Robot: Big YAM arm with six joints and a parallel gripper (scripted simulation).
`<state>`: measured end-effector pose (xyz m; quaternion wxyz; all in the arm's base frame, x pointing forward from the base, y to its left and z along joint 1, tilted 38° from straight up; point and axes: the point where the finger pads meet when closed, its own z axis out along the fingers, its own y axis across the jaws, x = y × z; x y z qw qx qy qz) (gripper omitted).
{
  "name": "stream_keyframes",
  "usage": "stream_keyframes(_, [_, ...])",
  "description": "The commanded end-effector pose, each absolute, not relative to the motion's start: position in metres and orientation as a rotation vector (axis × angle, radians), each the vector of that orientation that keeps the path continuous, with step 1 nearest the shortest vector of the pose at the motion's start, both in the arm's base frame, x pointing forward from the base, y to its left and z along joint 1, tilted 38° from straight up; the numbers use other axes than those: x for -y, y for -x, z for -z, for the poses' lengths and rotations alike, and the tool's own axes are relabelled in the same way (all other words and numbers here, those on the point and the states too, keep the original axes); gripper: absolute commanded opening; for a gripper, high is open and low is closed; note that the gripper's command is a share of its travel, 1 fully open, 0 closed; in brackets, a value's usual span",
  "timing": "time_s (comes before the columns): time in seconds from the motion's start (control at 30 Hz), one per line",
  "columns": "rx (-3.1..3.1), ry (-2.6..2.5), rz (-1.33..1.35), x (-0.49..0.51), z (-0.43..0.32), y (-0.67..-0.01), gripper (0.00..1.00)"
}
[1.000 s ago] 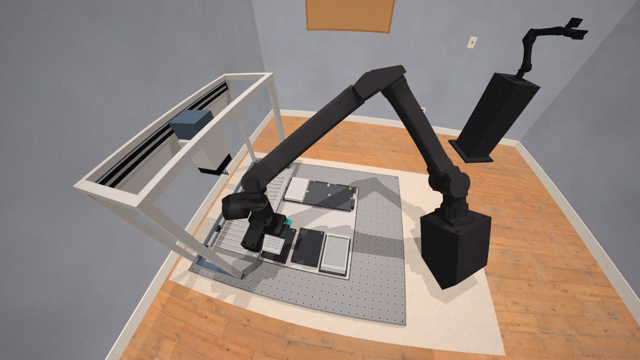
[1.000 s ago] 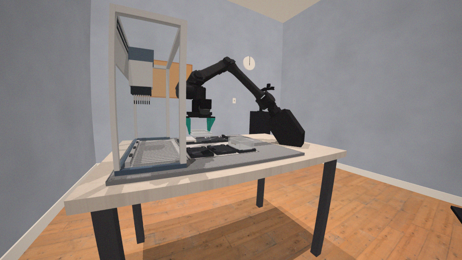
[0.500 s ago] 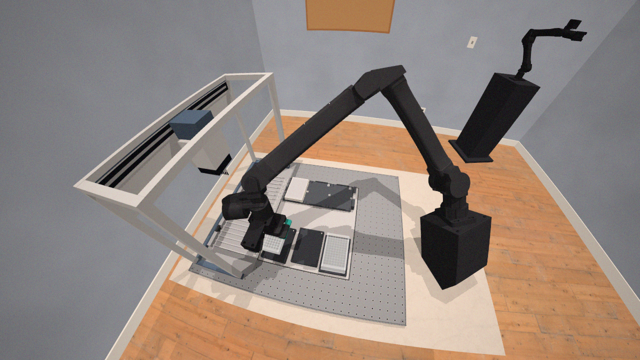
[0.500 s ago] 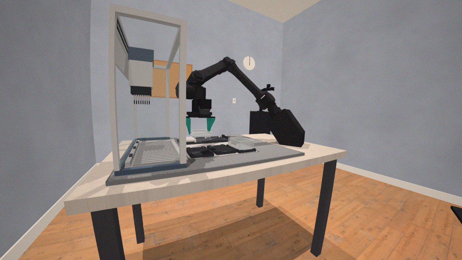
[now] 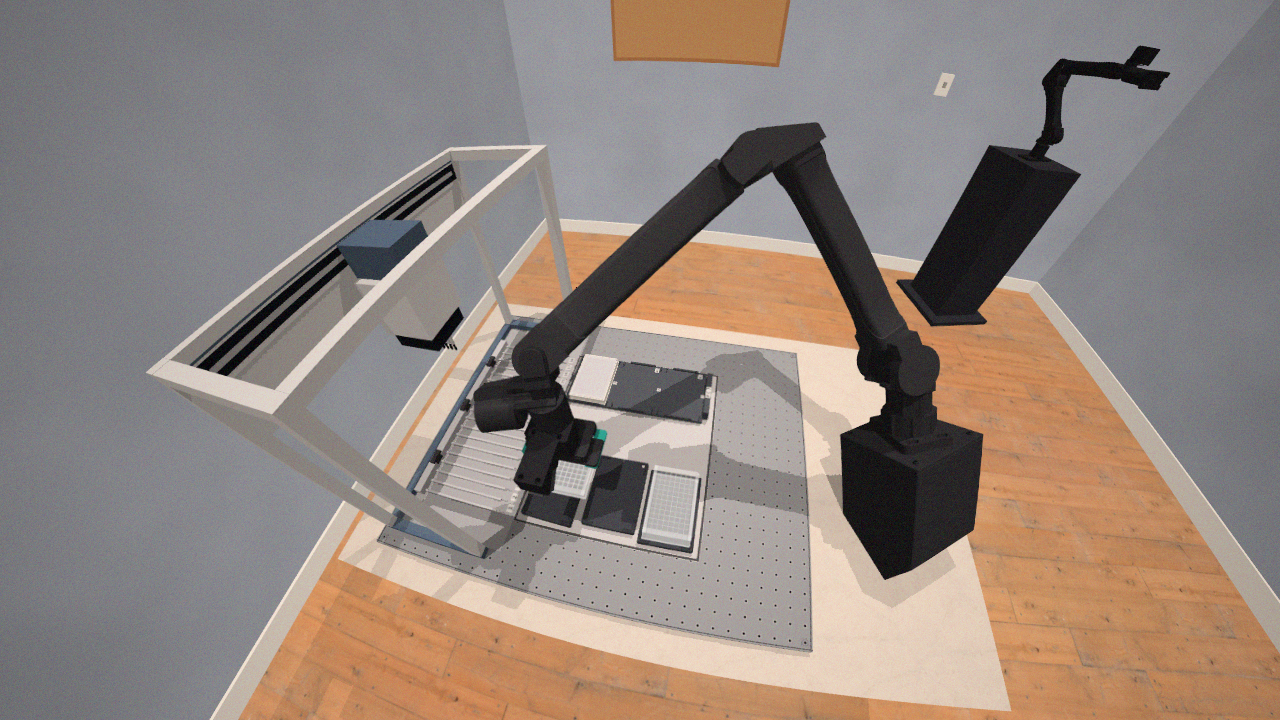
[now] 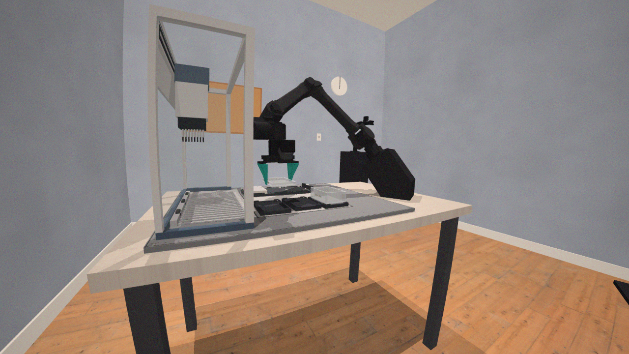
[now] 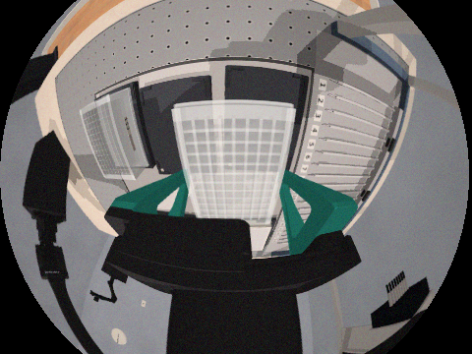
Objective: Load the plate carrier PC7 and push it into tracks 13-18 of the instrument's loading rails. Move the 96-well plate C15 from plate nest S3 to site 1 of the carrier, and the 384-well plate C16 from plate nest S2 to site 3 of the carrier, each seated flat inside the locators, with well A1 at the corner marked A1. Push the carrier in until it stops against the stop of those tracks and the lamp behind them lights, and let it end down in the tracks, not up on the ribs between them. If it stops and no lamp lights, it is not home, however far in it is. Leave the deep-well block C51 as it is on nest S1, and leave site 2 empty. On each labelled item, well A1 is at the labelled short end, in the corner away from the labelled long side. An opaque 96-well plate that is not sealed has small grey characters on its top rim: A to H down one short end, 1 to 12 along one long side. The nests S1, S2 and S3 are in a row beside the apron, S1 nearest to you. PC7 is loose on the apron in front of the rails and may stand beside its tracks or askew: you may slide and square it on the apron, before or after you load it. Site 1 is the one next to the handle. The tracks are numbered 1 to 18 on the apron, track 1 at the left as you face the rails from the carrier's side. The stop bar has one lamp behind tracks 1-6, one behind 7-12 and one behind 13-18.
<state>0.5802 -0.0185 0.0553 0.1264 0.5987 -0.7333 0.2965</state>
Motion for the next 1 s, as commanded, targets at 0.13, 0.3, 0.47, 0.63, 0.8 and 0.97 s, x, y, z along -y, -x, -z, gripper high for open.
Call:
stream_keyframes(0.13, [2.163, -1.791, -0.934, 0.017, -0.094, -0.578, 0.0])
stream_keyframes(0.3, [2.175, -1.765, -0.931, 0.041, -0.098, -0.562, 0.0])
stream_keyframes(0.47, [2.174, -1.765, -0.931, 0.052, -0.101, -0.546, 0.0])
stream_keyframes(0.63, [2.148, -1.81, -0.939, 0.04, -0.104, -0.539, 0.0])
stream_keyframes(0.8, [2.172, -1.765, -0.931, 0.071, -0.107, -0.521, 0.0])
stream_keyframes(0.97, [2.171, -1.765, -0.931, 0.082, -0.111, -0.505, 0.0])
